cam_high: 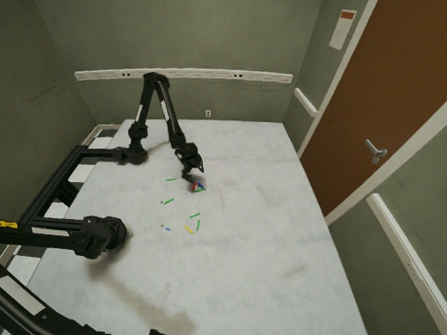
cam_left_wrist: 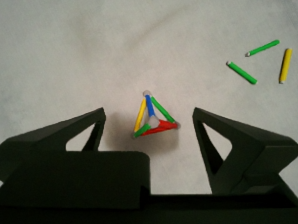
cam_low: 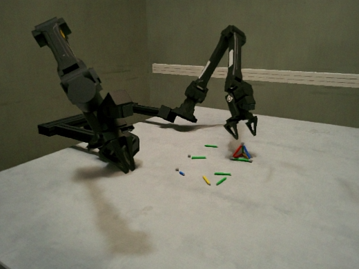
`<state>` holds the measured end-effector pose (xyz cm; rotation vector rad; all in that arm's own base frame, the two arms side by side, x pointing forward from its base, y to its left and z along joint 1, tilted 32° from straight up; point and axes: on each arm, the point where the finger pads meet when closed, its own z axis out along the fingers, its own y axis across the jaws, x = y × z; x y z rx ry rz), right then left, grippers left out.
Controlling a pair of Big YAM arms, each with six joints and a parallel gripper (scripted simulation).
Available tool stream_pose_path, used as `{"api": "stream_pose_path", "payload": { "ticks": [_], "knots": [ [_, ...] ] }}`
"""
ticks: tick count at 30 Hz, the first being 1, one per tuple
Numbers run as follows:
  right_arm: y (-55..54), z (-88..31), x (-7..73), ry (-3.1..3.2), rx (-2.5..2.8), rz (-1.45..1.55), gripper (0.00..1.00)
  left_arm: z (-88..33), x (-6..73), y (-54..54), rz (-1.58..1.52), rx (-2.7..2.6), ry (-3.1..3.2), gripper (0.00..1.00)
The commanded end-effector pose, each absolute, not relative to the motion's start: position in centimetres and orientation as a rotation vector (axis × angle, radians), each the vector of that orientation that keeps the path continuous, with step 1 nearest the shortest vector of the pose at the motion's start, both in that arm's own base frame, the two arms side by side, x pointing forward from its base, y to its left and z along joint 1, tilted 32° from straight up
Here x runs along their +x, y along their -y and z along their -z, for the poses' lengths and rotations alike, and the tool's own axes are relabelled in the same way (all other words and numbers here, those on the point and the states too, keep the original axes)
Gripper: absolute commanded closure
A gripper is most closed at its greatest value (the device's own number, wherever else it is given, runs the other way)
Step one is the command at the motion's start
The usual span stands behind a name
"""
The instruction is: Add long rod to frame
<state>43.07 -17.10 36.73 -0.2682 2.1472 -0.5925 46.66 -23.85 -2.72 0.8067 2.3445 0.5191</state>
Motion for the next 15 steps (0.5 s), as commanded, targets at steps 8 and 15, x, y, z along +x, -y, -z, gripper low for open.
{"api": "stream_pose_path", "payload": {
  "ticks": [8, 15],
  "knots": [
    [17.4, -39.2, 43.6, -2.107, -0.249, 0.605, 0.85, -5.1, 46.5, 16.1, -0.566, 0.757, -2.304, 0.0],
    [17.4, -39.2, 43.6, -2.107, -0.249, 0.605, 0.85, -14.9, 46.8, 7.1, -0.59, 0.626, -2.255, 0.0]
  ]
}}
